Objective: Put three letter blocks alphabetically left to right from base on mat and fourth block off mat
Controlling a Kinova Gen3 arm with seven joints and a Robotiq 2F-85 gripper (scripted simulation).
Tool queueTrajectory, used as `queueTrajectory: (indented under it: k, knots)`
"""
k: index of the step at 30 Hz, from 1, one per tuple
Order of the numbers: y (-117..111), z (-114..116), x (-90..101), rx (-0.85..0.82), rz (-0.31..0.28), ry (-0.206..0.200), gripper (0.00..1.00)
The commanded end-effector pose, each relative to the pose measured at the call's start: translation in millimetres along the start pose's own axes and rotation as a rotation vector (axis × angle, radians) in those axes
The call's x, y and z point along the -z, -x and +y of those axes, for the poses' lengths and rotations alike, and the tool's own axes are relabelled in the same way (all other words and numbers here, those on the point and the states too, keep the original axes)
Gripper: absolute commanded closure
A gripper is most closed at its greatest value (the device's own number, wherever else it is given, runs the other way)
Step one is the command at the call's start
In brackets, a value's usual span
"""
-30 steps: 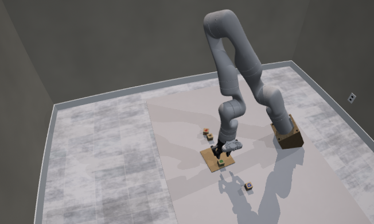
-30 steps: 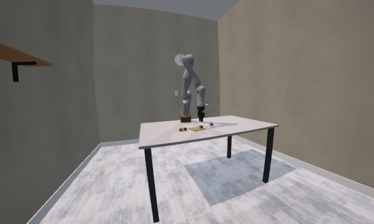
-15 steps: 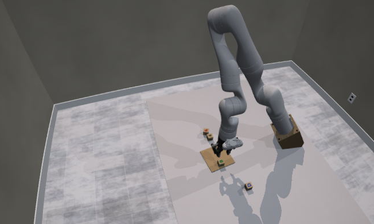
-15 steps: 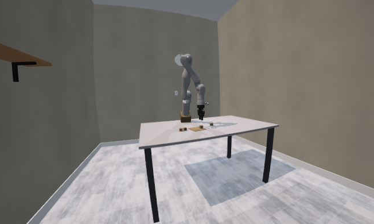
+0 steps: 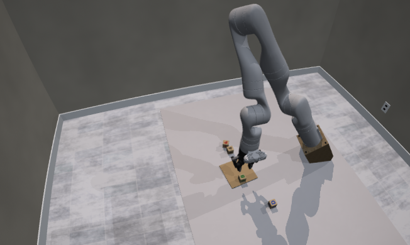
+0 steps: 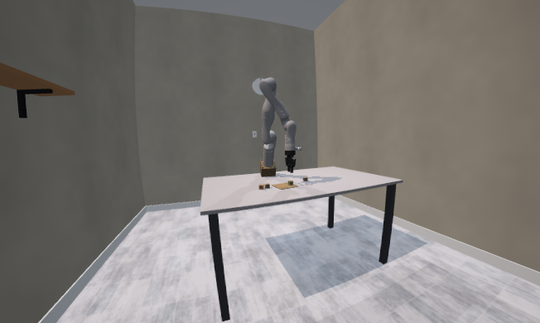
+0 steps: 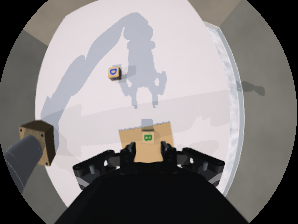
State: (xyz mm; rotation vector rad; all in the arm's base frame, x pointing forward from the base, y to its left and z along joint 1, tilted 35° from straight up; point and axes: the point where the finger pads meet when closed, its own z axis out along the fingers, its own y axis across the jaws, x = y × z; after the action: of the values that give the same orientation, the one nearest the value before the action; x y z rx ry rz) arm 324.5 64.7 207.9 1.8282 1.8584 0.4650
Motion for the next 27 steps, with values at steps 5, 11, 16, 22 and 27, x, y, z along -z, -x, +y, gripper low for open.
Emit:
queueTrajectory:
  k: [5, 11, 16, 22, 27]
  knots:
    - [-0.2, 0.5, 0.5, 0.0, 0.001, 0.002, 0.0]
    - [-0.2, 0.5, 0.5, 0.0, 0.001, 0.002, 0.0]
    - [-0.2, 0.5, 0.5, 0.0, 0.001, 0.002, 0.0]
    - [-0.2, 0.5, 0.5, 0.0, 0.001, 0.002, 0.0]
    - [-1.5, 0.1, 0.2, 0.0, 0.001, 0.001, 0.0]
